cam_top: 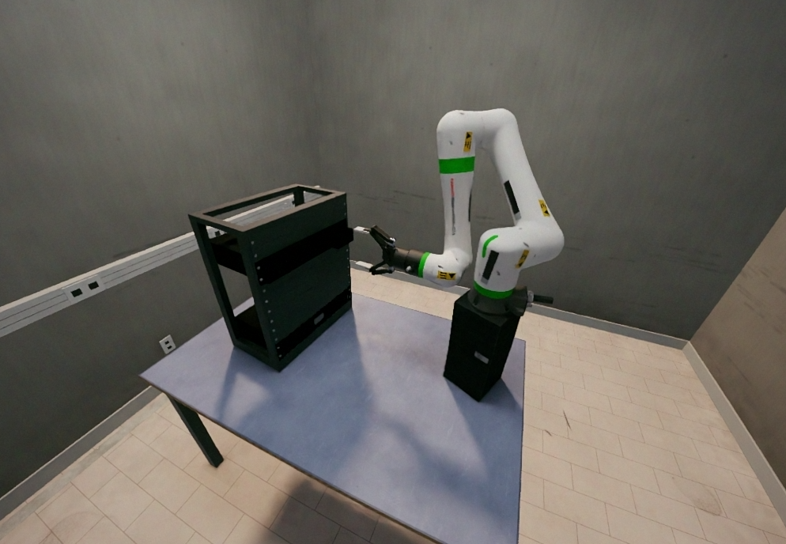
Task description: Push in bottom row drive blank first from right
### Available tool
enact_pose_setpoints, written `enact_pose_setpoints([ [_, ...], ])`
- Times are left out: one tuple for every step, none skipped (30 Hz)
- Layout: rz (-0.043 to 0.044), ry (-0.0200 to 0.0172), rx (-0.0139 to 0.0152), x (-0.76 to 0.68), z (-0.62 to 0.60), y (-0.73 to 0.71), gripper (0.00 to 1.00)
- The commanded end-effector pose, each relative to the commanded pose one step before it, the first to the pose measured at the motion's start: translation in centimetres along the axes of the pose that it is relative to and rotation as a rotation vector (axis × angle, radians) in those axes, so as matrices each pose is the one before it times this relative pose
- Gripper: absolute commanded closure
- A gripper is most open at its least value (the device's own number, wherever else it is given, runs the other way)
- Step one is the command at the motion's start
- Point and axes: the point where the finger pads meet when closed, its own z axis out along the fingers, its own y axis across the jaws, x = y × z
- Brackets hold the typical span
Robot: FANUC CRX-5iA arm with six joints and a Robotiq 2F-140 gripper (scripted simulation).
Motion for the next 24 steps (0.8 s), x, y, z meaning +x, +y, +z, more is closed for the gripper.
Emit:
enact_pose_setpoints([
  [-0.00019, 0.0014, -0.00005, -0.421, 0.342, -0.115, 0.0],
  [0.0, 0.0, 0.0, -0.362, 0.265, -0.073, 0.0],
  [0.0, 0.0, 0.0, -0.392, 0.287, -0.079, 0.0],
  [0.00001, 0.0, 0.00001, -0.418, 0.305, -0.085, 0.0],
  [-0.00002, 0.0, -0.00001, -0.439, 0.322, -0.088, 0.0],
  [-0.00002, 0.0, -0.00001, -0.456, 0.334, -0.092, 0.0],
  [-0.00001, 0.0, -0.00001, -0.467, 0.342, -0.094, 0.0],
  [0.0, 0.0, 0.0, -0.474, 0.346, -0.096, 0.0],
  [0.00002, 0.0, 0.00001, -0.475, 0.346, -0.097, 0.0],
  [0.00001, 0.0, 0.00001, -0.47, 0.343, -0.096, 0.0],
  [-0.00002, 0.0, -0.00001, -0.459, 0.336, -0.092, 0.0],
  [-0.00001, 0.0, 0.0, -0.443, 0.324, -0.09, 0.0],
  [0.0, 0.0, 0.0, -0.422, 0.308, -0.085, 0.0],
  [0.0, 0.0, 0.0, -0.395, 0.289, -0.08, 0.0],
  [0.0, 0.0, 0.0, -0.363, 0.265, -0.074, 0.0],
  [0.00002, 0.0, 0.00001, -0.326, 0.238, -0.066, 0.0],
  [0.0, 0.0, 0.0, 0.0, 0.0, 0.0, 0.0],
  [0.0, 0.0, 0.0, 0.0, 0.0, 0.0, 0.0],
  [0.00001, 0.0, 0.0, -0.285, 0.208, -0.058, 0.0],
  [-0.00003, 0.0, -0.00001, -0.241, 0.178, -0.048, 0.0],
  [0.00005, 0.0, 0.00001, -0.197, 0.142, -0.041, 0.0],
  [-0.00004, 0.0, -0.00001, -0.152, 0.113, -0.03, 0.0],
  [0.0, 0.0, 0.0, -0.11, 0.08, -0.022, 0.0],
  [0.00002, 0.0, 0.0, -0.071, 0.051, -0.015, 0.0],
])
